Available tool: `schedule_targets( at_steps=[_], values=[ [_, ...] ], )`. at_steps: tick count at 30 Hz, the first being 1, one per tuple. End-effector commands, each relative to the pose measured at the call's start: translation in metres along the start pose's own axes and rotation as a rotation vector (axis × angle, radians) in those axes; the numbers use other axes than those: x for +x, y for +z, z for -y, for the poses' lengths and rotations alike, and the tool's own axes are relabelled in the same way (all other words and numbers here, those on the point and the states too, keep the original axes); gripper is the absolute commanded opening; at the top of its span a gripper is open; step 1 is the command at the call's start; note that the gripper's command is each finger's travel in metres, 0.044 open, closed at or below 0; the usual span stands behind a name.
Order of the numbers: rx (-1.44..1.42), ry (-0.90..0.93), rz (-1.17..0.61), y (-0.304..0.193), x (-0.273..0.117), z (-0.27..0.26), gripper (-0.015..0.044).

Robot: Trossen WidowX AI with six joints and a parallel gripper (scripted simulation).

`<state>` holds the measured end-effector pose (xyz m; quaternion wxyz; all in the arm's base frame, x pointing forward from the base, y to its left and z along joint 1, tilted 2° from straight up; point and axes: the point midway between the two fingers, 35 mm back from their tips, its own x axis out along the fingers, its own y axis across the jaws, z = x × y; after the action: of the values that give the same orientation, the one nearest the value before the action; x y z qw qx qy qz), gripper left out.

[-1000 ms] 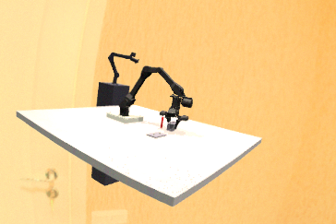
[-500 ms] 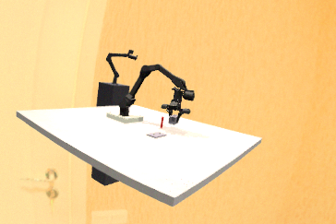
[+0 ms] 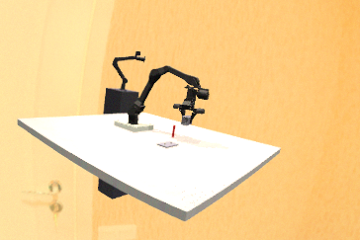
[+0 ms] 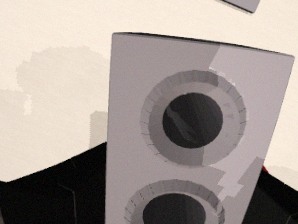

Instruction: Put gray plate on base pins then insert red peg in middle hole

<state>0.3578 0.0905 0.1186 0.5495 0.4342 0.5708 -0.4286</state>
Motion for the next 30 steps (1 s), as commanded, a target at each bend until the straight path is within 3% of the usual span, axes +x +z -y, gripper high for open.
schedule_targets(
  at_steps=[1, 30],
  values=[
    [-0.003, 0.012, 0.004, 0.001, -0.014, 0.0, 0.0],
    [0.11, 0.012, 0.01, 0.072, 0.019, 0.012, 0.0]
  ],
)
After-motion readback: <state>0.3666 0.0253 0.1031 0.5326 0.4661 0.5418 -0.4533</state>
